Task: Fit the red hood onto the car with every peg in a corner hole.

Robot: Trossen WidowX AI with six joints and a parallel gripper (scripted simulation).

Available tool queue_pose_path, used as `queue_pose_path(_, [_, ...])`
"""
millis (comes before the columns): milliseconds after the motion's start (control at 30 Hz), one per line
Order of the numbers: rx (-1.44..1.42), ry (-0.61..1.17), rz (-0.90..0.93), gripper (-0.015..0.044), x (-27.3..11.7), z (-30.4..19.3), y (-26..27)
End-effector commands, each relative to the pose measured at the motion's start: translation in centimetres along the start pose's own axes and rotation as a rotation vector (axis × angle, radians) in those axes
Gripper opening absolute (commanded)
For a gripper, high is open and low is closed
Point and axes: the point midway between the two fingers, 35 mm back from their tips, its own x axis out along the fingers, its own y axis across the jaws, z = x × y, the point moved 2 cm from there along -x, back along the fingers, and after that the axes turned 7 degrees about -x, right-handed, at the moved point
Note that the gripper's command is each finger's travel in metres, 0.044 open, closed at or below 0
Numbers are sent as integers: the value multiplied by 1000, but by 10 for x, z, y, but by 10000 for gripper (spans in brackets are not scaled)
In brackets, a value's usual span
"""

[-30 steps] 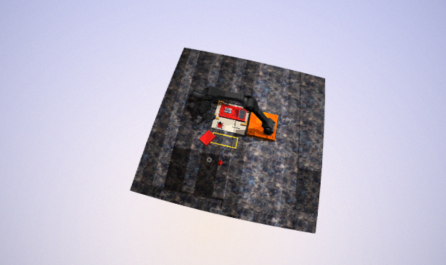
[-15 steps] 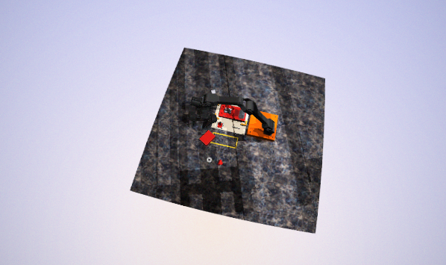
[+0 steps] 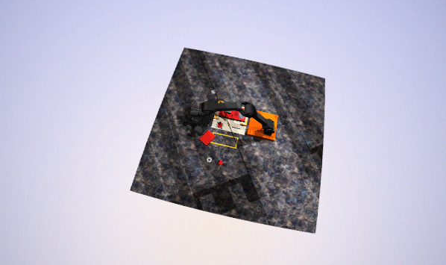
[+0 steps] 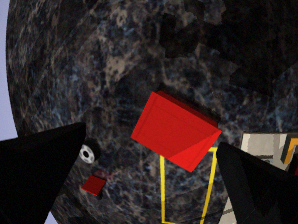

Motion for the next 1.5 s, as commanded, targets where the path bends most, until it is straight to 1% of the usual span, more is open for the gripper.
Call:
queue_pose_path(0, [-928, 164, -203, 440, 30, -28, 5])
queue_pose_path(133, [-1191, 228, -230, 440, 34, -33, 7])
queue_pose_path(200, [-1275, 249, -235, 440, 35, -35, 8])
queue_pose_path(833, [-1281, 251, -236, 440, 36, -35, 7])
queue_pose_path(1467, [-1281, 250, -236, 440, 51, -35, 2])
